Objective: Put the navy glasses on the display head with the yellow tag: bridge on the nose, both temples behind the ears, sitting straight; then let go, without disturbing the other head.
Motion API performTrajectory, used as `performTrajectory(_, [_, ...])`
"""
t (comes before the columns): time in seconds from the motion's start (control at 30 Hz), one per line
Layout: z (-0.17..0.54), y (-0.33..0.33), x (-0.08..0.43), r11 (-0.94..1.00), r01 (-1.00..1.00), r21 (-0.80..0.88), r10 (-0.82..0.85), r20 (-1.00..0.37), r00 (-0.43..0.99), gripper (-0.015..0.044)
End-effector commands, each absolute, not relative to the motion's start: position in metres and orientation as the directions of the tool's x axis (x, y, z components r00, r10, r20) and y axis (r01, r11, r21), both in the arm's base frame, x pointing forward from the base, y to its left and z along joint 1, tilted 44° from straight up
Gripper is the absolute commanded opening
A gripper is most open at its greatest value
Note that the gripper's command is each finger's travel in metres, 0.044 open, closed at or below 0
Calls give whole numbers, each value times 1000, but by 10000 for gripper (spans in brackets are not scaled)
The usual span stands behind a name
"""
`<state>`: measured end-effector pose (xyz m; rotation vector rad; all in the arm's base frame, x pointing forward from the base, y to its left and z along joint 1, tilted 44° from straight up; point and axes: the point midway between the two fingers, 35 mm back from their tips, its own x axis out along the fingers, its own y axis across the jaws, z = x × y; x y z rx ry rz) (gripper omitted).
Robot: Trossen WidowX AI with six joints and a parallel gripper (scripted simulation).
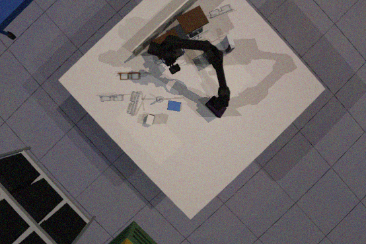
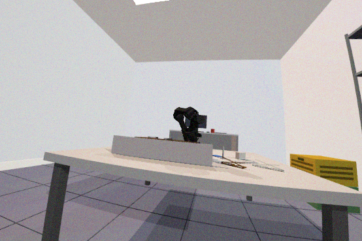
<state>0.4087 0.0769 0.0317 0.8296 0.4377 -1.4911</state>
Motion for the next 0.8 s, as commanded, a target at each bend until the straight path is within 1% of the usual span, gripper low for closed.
performTrajectory(0.0, [31,76,409,-111,971,211,-694,-715,76,0])
performTrajectory(0.4, [28,73,410,-111,971,211,-695,-715,76,0])
performTrajectory(0.53, [29,74,410,-116,970,214,-692,-718,75,105])
performTrajectory(0.77, [29,74,410,-116,970,214,-692,-718,75,108])
